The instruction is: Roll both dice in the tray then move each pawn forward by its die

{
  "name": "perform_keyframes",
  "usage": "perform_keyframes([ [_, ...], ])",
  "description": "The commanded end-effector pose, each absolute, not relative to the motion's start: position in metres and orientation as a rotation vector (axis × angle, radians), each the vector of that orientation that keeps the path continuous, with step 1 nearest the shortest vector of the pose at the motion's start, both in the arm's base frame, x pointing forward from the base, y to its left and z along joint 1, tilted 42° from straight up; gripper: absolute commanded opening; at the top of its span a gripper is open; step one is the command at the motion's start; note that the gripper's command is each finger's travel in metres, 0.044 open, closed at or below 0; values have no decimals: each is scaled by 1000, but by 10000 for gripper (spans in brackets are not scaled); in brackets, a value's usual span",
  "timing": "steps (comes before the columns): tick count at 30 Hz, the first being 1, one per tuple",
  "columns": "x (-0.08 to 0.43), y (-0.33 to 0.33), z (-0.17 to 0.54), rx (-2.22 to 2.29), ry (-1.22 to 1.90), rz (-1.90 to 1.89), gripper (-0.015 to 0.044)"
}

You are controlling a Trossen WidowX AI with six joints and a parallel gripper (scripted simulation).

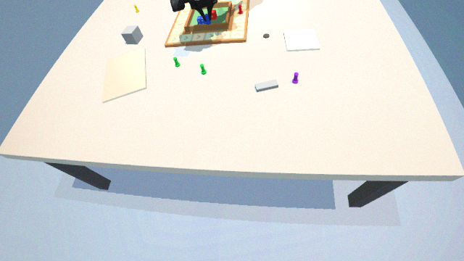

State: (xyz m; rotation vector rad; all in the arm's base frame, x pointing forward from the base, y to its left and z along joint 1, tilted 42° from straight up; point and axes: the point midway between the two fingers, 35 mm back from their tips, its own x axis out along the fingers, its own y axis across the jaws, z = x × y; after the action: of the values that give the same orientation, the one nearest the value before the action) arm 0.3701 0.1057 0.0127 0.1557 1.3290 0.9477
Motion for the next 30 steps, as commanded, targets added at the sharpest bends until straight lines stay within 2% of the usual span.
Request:
perform_keyframes([
  [1, 374, 109, 11, 168, 1322, 937, 0],
  [24, 371, 139, -23, 170, 1322, 939, 0],
  [30, 375, 137, -18, 157, 1310, 940, 157],
])
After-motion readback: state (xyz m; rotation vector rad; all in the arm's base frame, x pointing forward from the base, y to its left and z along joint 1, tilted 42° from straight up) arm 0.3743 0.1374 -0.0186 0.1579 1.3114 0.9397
